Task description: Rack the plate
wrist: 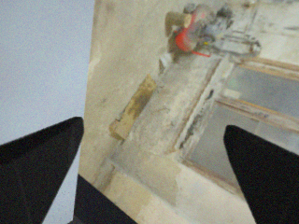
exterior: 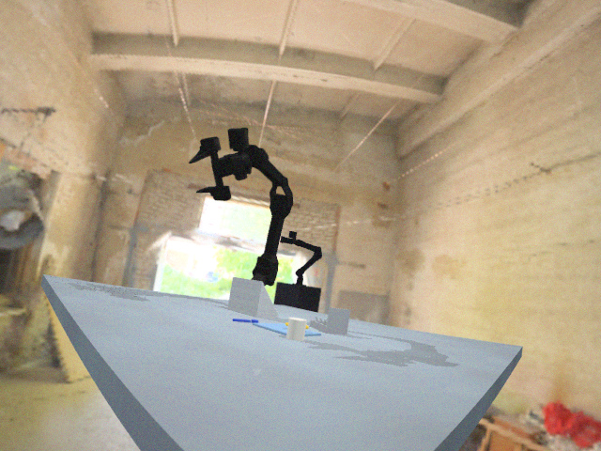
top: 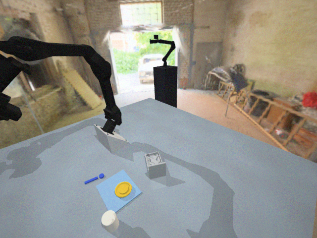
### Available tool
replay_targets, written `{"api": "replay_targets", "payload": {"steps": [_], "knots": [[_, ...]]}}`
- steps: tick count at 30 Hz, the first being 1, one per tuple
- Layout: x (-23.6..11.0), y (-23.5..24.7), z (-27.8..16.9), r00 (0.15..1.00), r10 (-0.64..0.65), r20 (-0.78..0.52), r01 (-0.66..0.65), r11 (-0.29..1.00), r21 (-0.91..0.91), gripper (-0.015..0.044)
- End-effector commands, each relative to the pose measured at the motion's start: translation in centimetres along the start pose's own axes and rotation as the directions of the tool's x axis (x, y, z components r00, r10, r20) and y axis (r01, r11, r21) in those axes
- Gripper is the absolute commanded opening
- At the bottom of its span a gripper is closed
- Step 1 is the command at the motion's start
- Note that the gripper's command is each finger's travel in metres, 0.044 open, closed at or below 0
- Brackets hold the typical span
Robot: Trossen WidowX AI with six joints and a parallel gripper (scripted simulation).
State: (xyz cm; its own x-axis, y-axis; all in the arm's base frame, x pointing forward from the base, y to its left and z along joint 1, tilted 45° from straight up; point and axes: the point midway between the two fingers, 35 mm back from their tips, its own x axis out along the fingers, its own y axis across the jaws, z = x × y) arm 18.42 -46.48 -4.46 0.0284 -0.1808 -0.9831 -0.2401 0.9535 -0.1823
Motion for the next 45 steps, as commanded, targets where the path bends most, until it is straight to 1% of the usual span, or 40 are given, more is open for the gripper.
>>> {"api": "replay_targets", "payload": {"steps": [1,7,14,23,28,30,37,39,45], "knots": [[-0.6,2.5,4.1,0.994,0.090,0.066,-0.090,0.996,0.001,0.0400],[-2.0,7.6,10.4,0.954,0.264,0.142,-0.265,0.964,-0.011,0.0400],[-4.3,13.9,16.1,0.870,0.460,0.175,-0.465,0.885,-0.015,0.0400],[-8.5,22.5,21.4,0.714,0.685,0.147,-0.694,0.719,0.022,0.0400],[-11.2,27.1,23.5,0.610,0.785,0.105,-0.792,0.606,0.074,0.0400],[-12.0,28.3,23.9,0.582,0.808,0.093,-0.813,0.575,0.091,0.0400],[-11.9,28.6,24.0,0.579,0.810,0.091,-0.815,0.572,0.094,0.0400],[-10.8,29.8,24.3,0.580,0.810,0.092,-0.815,0.572,0.094,0.0400],[-6.0,35.9,24.4,0.578,0.811,0.093,-0.816,0.571,0.093,0.0400]]}}
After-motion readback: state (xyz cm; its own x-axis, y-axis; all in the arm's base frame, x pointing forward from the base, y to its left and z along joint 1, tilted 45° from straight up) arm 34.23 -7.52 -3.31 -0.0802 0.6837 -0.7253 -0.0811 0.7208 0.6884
